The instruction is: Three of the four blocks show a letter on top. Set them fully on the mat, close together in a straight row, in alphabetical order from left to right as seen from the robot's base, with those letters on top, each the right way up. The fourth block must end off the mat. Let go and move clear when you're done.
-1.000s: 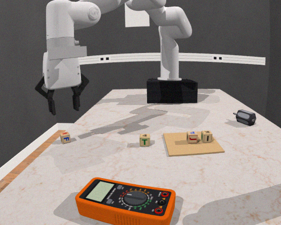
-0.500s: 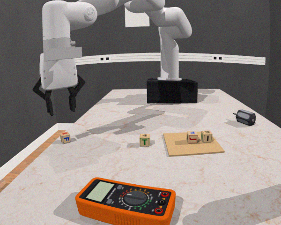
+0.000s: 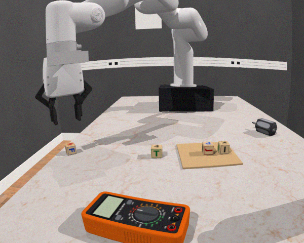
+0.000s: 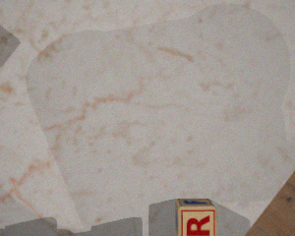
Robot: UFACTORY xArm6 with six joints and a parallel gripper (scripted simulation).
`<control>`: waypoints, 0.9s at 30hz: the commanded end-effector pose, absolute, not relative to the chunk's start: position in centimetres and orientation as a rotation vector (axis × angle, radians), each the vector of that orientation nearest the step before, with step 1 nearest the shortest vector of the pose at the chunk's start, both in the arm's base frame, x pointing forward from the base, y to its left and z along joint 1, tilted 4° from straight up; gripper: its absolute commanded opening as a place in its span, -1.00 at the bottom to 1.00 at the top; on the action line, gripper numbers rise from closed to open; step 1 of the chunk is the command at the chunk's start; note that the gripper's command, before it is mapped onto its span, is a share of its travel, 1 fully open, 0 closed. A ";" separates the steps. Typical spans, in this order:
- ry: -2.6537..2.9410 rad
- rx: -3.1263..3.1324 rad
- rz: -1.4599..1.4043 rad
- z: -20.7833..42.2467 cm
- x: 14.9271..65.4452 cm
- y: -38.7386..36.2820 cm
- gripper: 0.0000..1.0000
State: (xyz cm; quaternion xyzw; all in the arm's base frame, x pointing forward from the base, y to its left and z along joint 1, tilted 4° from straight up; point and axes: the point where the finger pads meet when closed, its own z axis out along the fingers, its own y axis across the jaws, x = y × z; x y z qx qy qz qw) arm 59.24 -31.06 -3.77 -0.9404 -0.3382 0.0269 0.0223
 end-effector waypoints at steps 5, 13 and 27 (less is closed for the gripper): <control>-1.049 -2.918 0.076 -3.5 59.4 -31.2 0.28; -1.049 -2.918 0.076 -3.7 59.4 -31.2 0.28; -1.049 -2.918 0.076 -5.4 59.4 -31.1 0.28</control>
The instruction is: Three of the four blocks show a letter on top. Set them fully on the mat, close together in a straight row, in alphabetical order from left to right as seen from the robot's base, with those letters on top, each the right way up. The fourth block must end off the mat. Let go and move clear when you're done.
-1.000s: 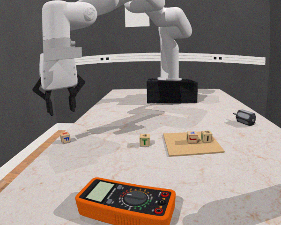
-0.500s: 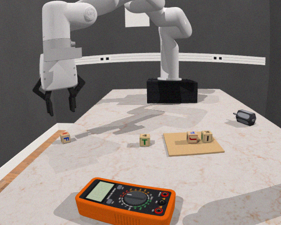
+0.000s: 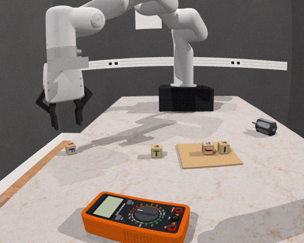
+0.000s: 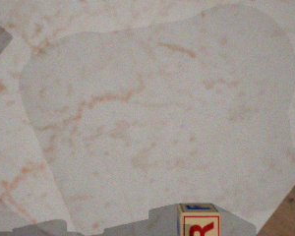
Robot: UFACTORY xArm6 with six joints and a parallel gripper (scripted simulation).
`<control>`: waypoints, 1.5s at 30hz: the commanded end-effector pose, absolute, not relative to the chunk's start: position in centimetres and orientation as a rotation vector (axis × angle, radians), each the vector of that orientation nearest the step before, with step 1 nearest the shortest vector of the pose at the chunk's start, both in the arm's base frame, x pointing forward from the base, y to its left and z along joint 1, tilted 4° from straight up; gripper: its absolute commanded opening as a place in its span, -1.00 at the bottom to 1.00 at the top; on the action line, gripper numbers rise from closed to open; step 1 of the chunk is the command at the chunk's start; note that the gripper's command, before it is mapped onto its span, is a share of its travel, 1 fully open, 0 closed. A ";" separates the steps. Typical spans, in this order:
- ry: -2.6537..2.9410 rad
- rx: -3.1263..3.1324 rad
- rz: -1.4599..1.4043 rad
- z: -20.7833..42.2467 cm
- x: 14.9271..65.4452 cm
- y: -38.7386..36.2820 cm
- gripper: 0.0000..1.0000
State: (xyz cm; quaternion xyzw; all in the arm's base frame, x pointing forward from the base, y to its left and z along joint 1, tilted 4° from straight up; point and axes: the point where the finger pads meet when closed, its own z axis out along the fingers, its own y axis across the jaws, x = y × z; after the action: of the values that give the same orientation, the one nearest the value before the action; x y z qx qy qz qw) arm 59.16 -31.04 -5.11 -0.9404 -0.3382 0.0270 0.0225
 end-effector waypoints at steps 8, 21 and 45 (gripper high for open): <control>-1.049 -2.918 0.076 -6.5 59.3 -31.1 0.28; -1.049 -2.918 0.076 -8.0 59.2 -31.1 0.28; -1.049 -2.918 0.076 -8.6 59.2 -31.1 0.28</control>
State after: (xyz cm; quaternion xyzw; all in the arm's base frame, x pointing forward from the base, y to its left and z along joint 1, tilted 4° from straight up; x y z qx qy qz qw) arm 58.98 -30.98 -8.95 -0.9404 -0.3382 0.0270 0.0224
